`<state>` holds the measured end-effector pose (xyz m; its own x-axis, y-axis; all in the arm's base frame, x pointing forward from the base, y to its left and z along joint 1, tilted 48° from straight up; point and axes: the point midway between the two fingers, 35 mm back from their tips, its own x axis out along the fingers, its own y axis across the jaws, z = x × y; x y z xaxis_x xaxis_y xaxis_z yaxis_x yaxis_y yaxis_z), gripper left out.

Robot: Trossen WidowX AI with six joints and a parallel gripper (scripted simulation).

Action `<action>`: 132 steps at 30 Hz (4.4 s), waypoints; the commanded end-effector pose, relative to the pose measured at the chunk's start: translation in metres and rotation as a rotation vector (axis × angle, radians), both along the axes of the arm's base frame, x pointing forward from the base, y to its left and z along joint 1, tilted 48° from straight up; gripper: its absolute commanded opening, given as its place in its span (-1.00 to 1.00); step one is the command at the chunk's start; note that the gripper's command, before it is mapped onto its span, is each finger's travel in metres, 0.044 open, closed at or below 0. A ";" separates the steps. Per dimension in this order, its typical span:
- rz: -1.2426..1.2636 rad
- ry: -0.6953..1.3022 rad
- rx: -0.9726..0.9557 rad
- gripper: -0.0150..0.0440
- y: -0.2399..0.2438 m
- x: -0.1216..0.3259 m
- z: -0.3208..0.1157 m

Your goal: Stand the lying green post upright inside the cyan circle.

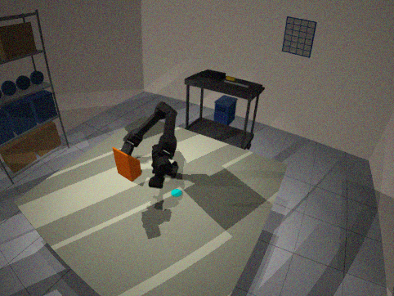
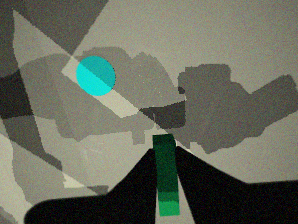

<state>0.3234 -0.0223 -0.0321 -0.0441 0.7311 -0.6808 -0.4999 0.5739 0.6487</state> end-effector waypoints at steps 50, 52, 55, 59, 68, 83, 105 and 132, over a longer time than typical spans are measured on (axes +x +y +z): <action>-0.563 0.554 -0.086 -0.42 0.067 0.009 0.071; -0.566 0.547 -0.096 -0.42 0.068 0.009 0.069; -0.570 0.536 -0.111 -0.42 0.068 0.009 0.065; -0.576 0.521 -0.130 -0.42 0.069 0.009 0.061; -0.590 0.486 -0.171 -0.42 0.071 0.009 0.051; -0.621 0.424 -0.234 -0.42 0.073 0.010 0.037; -0.679 0.326 -0.309 -0.42 0.076 0.012 0.019; -0.767 0.196 -0.370 -0.42 0.079 0.016 0.005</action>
